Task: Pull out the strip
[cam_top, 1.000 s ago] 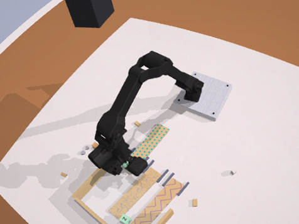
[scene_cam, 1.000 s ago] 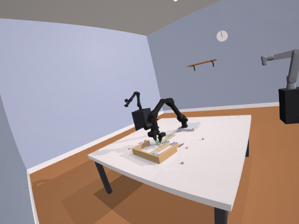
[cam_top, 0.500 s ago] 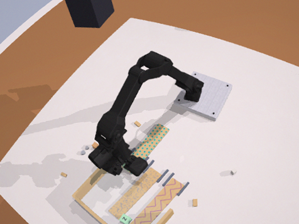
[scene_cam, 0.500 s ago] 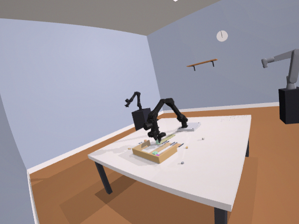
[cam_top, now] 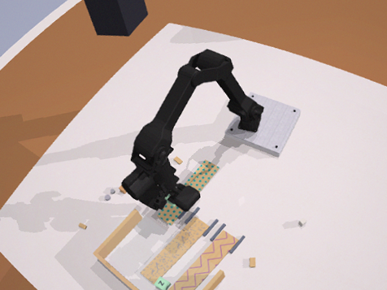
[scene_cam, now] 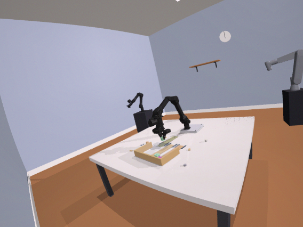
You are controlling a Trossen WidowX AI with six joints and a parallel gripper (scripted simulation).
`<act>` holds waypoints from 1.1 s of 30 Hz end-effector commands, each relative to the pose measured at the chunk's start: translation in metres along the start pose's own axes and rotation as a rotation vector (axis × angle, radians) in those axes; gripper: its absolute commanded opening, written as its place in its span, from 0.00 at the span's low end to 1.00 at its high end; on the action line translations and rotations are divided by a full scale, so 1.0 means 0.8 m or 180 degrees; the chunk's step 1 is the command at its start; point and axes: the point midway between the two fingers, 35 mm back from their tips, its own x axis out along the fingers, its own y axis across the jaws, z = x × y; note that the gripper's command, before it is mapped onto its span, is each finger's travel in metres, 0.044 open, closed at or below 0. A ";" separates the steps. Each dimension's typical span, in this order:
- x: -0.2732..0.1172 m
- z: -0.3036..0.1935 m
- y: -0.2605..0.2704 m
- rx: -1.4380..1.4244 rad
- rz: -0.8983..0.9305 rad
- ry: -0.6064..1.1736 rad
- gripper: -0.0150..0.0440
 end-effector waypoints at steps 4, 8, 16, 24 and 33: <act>-0.012 -0.022 0.001 0.0014 0.0008 0.0011 0.25; -0.012 -0.037 0.002 0.0014 0.0008 0.0015 0.25; -0.011 -0.075 0.003 0.0014 0.0008 0.0024 0.25; -0.033 -0.081 0.003 0.0014 0.0009 0.0025 0.25; -0.056 -0.082 0.003 0.0014 0.0009 0.0026 0.25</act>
